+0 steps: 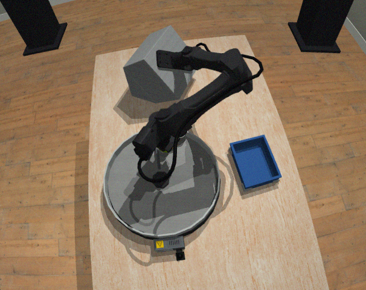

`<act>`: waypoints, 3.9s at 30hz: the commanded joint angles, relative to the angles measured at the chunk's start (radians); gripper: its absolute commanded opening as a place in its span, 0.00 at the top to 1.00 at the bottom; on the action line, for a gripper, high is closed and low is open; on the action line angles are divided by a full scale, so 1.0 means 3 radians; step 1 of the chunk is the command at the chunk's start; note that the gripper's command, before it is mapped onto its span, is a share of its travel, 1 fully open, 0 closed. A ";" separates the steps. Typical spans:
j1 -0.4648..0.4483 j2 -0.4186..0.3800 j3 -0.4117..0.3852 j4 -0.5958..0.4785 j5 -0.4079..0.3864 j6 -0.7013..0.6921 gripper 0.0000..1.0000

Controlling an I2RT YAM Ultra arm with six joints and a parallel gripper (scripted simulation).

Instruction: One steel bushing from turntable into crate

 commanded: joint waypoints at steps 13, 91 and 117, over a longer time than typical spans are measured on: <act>-0.0082 -0.0062 -0.0050 0.0075 -0.0010 0.0024 0.85; -0.0073 -0.0106 -0.0140 0.0107 -0.0013 0.0045 0.85; -0.0071 -0.0099 -0.0078 0.0119 -0.0013 0.0043 0.85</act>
